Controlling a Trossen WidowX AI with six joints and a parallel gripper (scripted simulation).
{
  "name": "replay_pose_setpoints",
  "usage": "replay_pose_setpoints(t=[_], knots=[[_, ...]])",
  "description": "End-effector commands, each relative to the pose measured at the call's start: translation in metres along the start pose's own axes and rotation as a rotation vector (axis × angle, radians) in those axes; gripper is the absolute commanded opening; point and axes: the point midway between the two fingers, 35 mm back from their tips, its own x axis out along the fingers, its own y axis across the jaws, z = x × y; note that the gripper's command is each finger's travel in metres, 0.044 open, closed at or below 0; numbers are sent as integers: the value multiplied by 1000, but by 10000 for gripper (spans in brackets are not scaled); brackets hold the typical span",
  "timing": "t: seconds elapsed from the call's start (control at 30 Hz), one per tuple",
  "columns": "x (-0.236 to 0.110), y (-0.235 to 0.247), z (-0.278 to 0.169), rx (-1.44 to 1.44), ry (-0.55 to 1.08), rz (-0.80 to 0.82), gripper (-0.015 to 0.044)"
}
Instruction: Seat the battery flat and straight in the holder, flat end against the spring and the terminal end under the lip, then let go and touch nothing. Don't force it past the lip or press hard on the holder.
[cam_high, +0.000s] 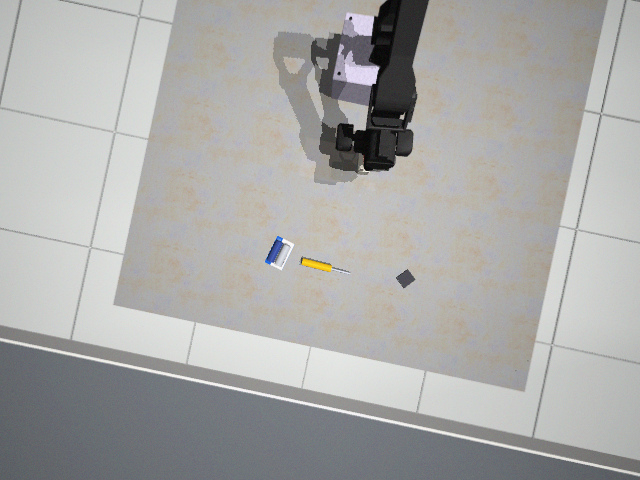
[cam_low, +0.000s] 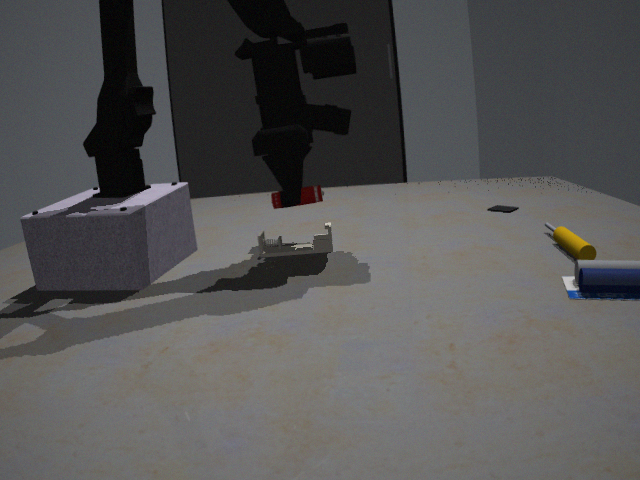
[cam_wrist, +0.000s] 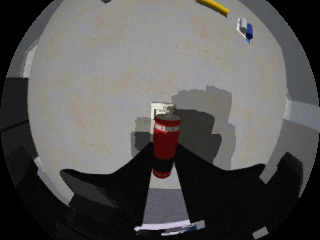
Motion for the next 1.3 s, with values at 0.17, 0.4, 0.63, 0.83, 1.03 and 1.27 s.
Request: replay_pose_setpoints(t=[0.17, 0.4, 0.63, 0.83, 1.03, 1.27], knots=[[18, 0, 1, -1, -111, 2, 71], [28, 0, 1, 2, -192, -2, 71], [31, 0, 0, 3, -217, -2, 71], [35, 0, -1, 3, -255, -1, 71], [38, 0, -2, 2, -294, -1, 71], [42, 0, -4, 1, -339, -1, 71]])
